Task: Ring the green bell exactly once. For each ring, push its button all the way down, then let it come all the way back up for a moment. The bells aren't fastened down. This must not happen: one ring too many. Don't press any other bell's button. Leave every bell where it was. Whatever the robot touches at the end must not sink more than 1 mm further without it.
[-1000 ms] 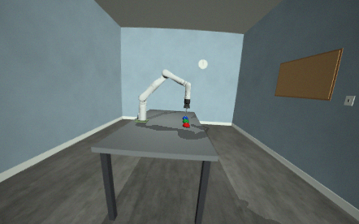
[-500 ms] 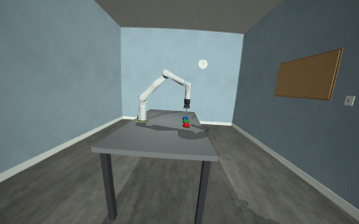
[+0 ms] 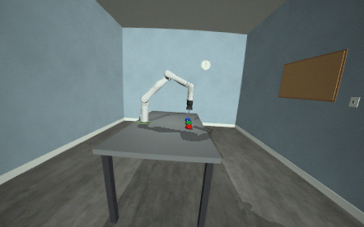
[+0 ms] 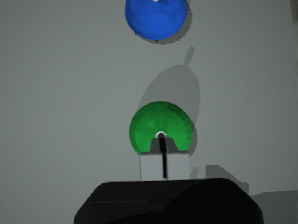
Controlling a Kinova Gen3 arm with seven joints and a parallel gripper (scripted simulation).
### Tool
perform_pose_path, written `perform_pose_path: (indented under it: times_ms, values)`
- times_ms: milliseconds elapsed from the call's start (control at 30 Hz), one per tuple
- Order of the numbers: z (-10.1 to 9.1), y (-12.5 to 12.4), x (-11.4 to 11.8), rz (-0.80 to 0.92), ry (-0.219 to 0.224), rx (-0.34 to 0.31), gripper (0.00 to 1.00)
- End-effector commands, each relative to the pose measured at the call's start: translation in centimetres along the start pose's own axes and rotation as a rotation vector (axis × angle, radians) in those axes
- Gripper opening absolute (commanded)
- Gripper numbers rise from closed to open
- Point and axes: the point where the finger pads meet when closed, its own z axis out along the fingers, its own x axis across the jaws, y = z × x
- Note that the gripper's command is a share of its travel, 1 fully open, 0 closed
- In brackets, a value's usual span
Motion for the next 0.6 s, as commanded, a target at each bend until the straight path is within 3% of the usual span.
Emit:
perform_pose_path:
  times_ms: [0,567]
  values:
    - [0.0,0.0,0.0,0.000,0.001,0.000,0.17]
    - [1.5,0.0,0.1,0.001,-0.002,0.002,0.17]
